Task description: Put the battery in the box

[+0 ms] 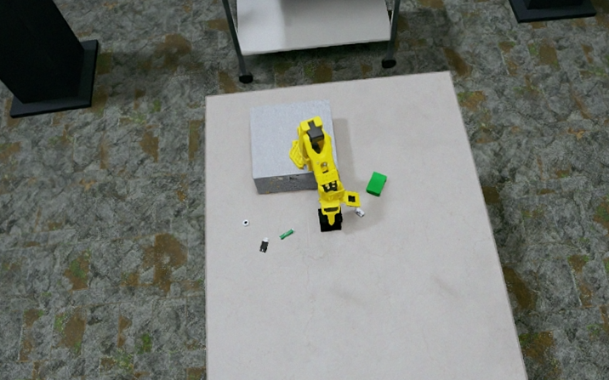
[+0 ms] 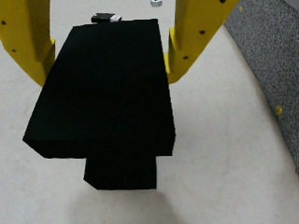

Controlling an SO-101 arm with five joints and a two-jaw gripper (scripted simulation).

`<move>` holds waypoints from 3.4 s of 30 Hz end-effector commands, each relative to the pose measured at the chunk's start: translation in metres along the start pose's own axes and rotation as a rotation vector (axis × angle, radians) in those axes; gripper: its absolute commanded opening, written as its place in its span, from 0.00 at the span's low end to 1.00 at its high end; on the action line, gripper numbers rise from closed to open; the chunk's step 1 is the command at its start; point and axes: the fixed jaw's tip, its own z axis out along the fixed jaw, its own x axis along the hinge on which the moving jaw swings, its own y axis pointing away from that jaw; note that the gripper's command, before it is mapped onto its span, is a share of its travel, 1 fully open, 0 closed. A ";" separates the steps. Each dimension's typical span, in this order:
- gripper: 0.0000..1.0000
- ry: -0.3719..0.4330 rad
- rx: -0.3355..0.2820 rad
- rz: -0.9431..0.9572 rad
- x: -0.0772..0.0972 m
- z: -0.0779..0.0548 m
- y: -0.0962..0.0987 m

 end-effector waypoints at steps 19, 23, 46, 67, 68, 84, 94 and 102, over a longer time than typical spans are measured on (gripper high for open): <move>0.24 0.003 -0.009 -0.004 0.025 -0.001 -0.025; 0.24 0.003 -0.009 -0.004 0.041 -0.001 -0.036; 0.24 0.004 -0.010 -0.004 0.059 0.000 -0.046; 0.24 0.004 -0.010 -0.004 0.061 0.003 -0.046; 0.24 0.004 -0.010 -0.004 0.061 0.003 -0.046; 0.24 0.004 -0.010 -0.004 0.062 0.004 -0.049; 0.24 0.004 -0.010 -0.004 0.062 0.004 -0.049; 0.24 0.004 -0.010 -0.004 0.062 0.004 -0.049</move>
